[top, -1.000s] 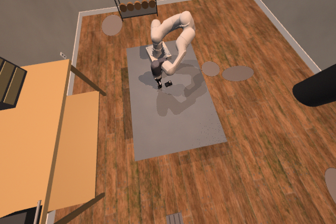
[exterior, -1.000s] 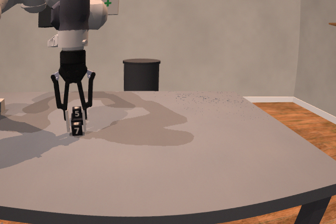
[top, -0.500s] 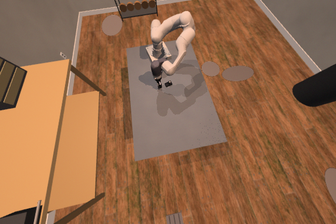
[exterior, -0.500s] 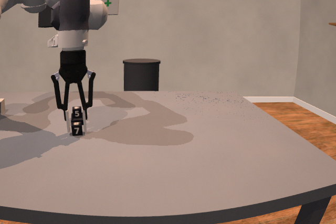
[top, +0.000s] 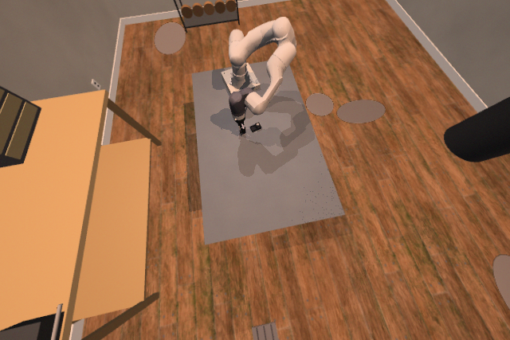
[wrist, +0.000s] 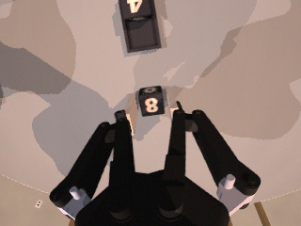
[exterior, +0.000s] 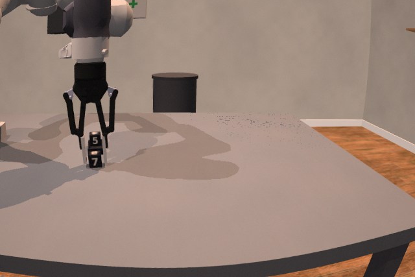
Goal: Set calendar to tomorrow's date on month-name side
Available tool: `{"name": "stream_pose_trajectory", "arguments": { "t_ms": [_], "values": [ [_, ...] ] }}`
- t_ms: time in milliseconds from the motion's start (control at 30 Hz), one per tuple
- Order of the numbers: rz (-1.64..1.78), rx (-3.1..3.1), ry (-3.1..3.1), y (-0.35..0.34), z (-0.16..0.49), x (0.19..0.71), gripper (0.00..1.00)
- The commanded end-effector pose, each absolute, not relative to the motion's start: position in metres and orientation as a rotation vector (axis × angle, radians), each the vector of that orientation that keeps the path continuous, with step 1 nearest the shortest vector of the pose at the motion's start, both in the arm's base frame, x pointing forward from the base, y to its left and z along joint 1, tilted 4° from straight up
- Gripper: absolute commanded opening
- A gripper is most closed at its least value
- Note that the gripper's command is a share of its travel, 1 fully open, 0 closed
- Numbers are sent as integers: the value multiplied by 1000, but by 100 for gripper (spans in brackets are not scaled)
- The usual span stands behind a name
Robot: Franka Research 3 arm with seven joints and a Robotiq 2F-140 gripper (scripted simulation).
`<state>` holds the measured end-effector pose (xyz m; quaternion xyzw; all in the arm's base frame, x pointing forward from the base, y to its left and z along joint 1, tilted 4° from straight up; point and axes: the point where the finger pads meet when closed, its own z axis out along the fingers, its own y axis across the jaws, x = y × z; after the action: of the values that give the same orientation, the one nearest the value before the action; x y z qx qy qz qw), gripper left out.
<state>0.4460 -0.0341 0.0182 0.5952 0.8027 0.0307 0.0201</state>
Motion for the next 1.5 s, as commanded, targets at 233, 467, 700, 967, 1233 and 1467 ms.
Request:
{"name": "stream_pose_trajectory", "arguments": {
  "t_ms": [233, 467, 700, 967, 1233, 1467],
  "values": [
    [94, 1840, 2490, -35, 18, 447, 17],
    [94, 1840, 2490, -35, 18, 447, 17],
    [94, 1840, 2490, -35, 18, 447, 17],
    [94, 1840, 2490, -35, 18, 447, 17],
    [94, 1840, 2490, -35, 18, 447, 17],
    [94, 1840, 2490, -35, 22, 447, 17]
  ]
}}
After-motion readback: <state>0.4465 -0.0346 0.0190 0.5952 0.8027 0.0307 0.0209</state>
